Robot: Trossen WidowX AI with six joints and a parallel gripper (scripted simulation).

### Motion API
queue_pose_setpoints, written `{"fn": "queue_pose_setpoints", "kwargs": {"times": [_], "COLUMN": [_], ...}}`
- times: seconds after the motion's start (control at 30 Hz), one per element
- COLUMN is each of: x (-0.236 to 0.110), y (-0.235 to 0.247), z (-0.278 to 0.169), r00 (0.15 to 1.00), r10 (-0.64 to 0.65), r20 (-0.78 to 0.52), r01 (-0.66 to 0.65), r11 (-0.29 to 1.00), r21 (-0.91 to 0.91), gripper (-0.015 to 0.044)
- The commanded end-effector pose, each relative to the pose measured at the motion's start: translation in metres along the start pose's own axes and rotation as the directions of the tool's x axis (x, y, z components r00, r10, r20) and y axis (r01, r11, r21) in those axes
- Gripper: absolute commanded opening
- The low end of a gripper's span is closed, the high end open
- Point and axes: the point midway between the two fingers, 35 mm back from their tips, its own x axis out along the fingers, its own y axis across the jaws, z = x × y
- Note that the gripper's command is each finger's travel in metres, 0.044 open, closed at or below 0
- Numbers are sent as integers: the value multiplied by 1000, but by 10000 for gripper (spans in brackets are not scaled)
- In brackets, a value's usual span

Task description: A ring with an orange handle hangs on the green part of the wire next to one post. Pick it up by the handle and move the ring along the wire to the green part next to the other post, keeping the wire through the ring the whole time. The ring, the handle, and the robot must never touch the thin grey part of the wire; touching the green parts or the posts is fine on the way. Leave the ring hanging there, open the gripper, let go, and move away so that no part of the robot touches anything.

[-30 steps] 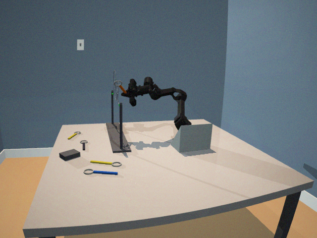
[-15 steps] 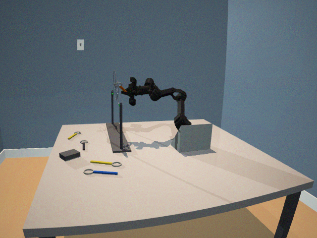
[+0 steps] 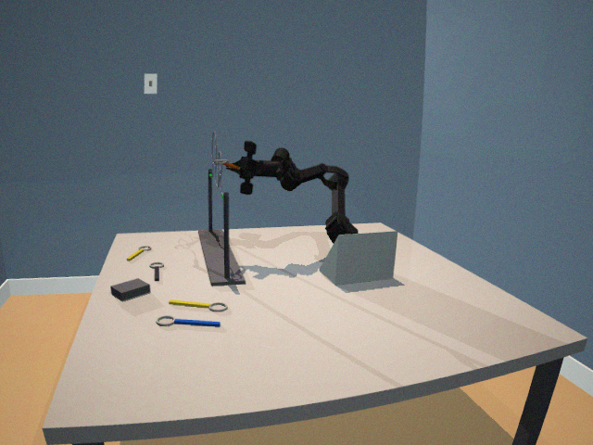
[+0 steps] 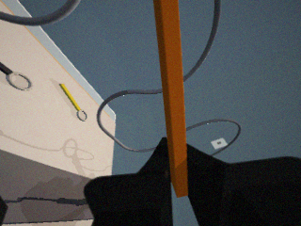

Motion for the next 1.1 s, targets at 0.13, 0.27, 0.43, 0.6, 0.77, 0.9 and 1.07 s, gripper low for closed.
{"fn": "queue_pose_setpoints", "kwargs": {"times": [0.13, 0.27, 0.43, 0.6, 0.77, 0.9, 1.07], "x": [1, 1, 0, 0, 0, 0, 0], "y": [-10, -16, -22, -28, -31, -33, -32], "z": [2, 3, 5, 7, 8, 9, 7], "r00": [996, 991, 983, 973, 963, 955, 951], "r10": [-86, -125, -170, -209, -240, -261, -271], "r20": [30, 47, 72, 98, 123, 141, 151], "r01": [89, 132, 184, 231, 269, 296, 310], "r11": [983, 963, 930, 890, 850, 818, 800], "r21": [-161, -234, -319, -393, -453, -493, -513], "gripper": [-150, -150, -150, -150, -150, -150, -150]}}
